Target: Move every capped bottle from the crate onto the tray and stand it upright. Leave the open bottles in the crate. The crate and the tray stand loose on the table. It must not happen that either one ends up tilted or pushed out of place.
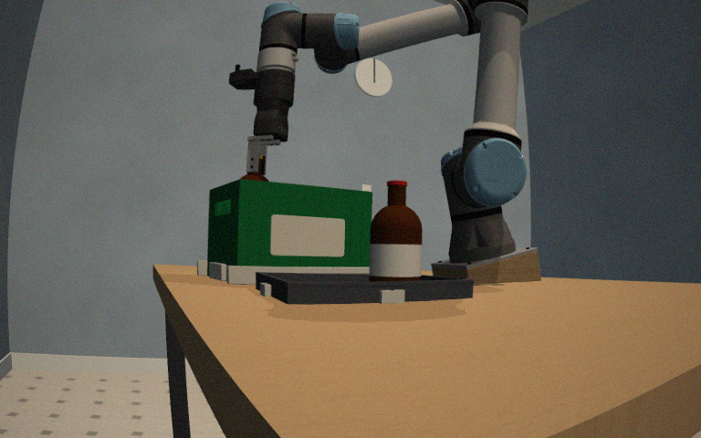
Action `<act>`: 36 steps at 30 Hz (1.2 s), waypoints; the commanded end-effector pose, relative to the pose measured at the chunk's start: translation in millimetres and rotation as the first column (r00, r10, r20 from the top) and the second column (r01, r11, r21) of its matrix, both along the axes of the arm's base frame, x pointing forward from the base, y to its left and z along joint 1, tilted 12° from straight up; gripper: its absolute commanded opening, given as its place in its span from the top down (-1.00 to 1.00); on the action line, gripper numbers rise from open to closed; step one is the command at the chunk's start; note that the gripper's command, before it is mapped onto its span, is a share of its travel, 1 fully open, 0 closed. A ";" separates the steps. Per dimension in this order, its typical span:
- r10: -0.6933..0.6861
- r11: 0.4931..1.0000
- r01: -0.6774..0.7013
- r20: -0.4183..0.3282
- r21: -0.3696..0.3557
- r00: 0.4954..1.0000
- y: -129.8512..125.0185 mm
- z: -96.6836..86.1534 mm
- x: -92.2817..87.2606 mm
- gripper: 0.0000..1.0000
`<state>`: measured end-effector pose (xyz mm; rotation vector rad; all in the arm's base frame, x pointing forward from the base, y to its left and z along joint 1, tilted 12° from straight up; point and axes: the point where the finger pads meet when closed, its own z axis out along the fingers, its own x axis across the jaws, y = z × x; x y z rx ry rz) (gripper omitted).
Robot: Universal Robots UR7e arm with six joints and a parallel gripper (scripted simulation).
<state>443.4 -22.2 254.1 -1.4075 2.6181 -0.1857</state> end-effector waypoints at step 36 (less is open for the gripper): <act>0.000 1.000 0.000 0.001 0.000 1.000 3.0 98.9 -20.1 1.00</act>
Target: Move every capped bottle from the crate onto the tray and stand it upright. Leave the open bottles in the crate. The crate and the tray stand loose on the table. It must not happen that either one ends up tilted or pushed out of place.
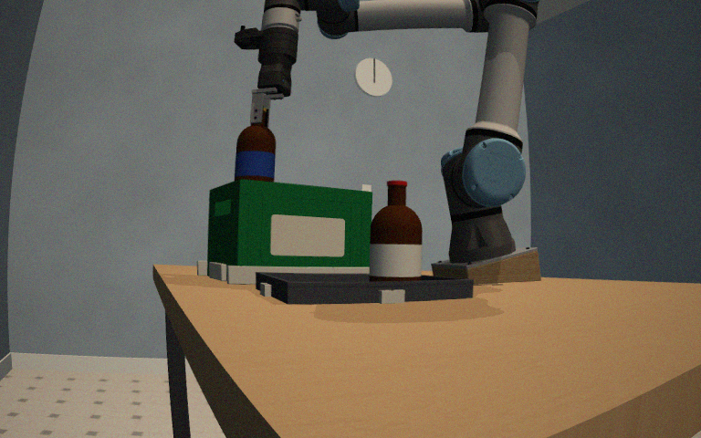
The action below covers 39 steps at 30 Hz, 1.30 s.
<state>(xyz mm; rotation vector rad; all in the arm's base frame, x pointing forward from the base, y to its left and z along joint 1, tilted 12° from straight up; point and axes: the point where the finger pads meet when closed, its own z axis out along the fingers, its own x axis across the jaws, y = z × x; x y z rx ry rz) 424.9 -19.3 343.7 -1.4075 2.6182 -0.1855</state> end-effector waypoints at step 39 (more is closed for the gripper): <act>0.000 1.000 0.000 0.001 0.000 1.000 28.4 13.9 -35.2 1.00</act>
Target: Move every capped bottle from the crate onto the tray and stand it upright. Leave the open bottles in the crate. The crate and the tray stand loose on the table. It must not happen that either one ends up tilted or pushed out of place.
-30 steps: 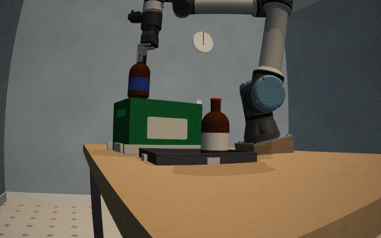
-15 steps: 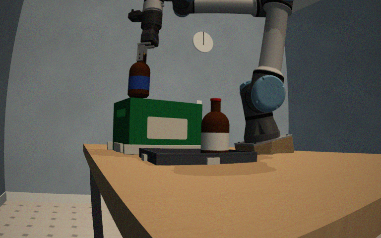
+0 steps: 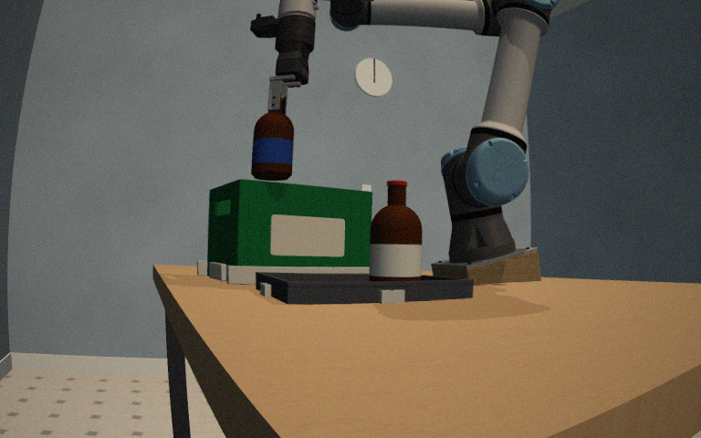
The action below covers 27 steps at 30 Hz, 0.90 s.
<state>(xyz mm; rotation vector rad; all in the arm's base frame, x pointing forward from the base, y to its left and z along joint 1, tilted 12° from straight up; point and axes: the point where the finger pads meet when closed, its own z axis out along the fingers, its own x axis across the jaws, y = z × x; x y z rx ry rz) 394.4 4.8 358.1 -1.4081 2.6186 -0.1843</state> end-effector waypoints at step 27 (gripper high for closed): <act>0.000 1.000 0.000 0.002 0.000 1.000 45.5 -2.9 -10.6 1.00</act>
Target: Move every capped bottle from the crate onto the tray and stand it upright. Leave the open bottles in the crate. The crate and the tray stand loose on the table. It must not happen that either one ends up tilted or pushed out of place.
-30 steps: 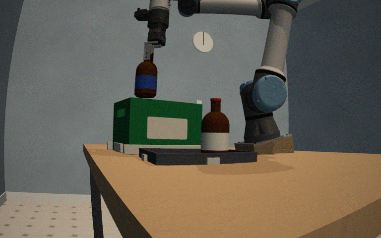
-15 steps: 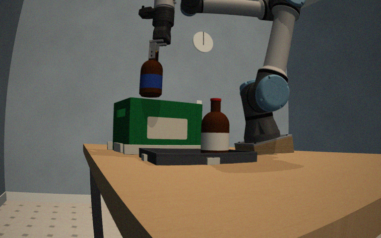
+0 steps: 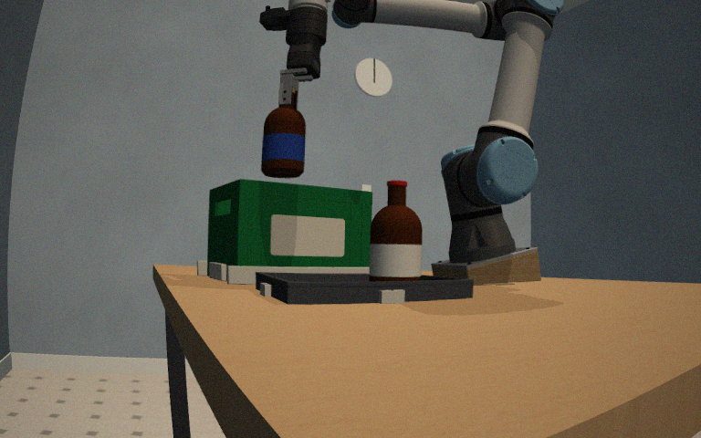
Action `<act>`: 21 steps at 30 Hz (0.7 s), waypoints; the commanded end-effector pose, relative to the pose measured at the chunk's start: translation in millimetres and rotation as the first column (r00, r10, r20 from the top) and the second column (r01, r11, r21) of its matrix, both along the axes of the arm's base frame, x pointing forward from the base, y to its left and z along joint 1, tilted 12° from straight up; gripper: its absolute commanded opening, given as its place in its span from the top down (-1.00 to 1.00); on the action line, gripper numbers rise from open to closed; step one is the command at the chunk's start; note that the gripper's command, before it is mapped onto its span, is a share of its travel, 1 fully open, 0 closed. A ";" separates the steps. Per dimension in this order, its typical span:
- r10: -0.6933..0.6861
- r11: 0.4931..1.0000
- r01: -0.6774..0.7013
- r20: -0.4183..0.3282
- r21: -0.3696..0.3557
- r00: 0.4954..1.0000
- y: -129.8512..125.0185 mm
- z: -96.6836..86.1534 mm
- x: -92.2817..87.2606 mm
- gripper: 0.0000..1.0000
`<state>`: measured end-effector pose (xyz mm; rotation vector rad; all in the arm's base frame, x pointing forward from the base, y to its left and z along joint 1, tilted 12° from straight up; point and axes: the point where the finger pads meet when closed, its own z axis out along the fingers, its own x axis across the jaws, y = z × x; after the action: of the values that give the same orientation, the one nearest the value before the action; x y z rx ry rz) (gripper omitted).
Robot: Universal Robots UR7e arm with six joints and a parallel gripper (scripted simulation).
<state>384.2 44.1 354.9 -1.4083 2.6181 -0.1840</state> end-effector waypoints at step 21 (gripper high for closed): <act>0.000 1.000 0.000 0.001 -0.001 1.000 41.0 -1.3 -2.7 1.00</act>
<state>381.5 78.6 353.3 -1.4083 2.6180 -0.1840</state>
